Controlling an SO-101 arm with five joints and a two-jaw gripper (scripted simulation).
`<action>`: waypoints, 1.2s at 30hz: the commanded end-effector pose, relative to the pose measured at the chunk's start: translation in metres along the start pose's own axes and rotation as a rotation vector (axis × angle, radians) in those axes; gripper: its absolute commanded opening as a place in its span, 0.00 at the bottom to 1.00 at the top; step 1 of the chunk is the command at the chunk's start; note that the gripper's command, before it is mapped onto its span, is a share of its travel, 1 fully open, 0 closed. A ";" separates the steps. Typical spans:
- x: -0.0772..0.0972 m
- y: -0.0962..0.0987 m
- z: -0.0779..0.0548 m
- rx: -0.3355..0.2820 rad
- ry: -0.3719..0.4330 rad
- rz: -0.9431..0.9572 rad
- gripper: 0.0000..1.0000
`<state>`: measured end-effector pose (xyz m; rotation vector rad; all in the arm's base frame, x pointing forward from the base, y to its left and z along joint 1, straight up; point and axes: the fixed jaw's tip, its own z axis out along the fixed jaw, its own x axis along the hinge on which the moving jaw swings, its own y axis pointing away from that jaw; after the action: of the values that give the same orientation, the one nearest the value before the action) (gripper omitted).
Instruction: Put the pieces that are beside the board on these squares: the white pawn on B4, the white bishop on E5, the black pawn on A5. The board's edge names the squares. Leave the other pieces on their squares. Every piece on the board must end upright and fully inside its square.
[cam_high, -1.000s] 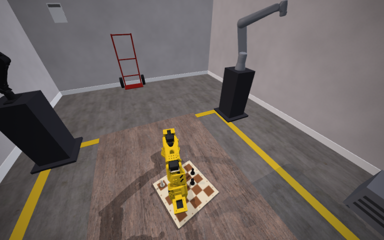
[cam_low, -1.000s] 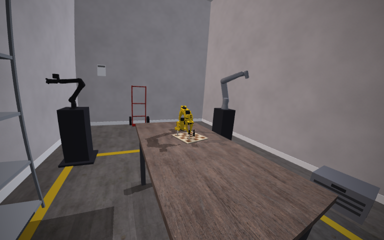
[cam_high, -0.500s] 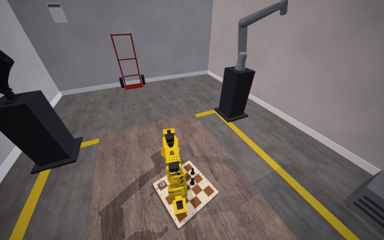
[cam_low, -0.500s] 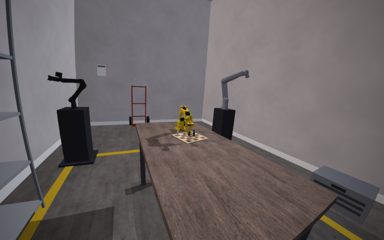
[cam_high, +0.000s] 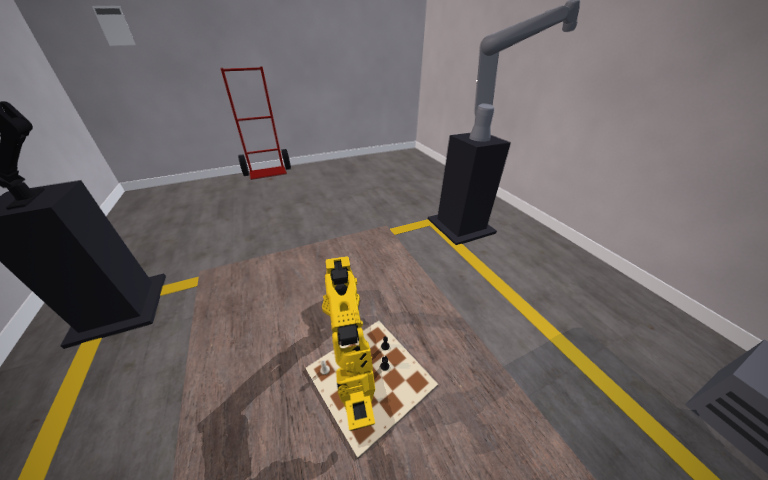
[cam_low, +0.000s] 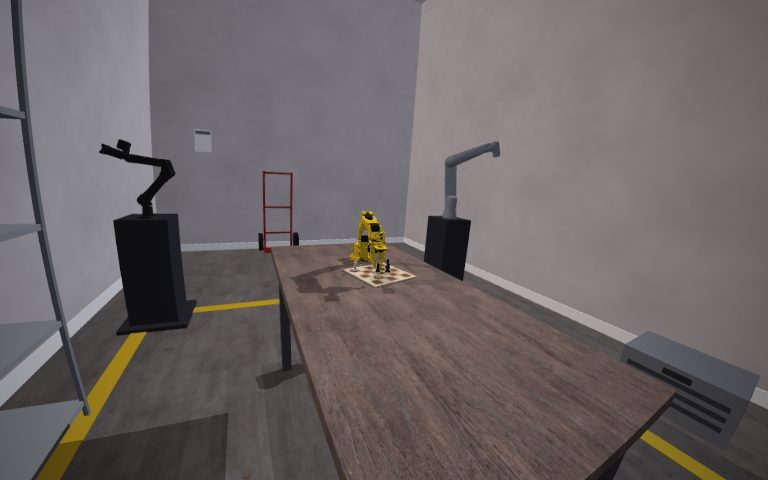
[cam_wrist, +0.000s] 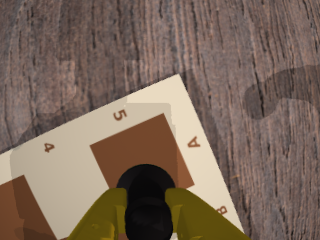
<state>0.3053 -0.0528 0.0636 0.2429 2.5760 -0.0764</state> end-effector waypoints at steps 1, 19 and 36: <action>0.003 -0.003 0.002 0.005 -0.001 0.008 0.00; 0.013 -0.003 0.019 0.005 0.000 0.008 0.00; 0.020 -0.003 0.032 0.005 0.000 0.008 0.00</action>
<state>0.3085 -0.0535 0.0345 0.2404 2.5503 -0.0793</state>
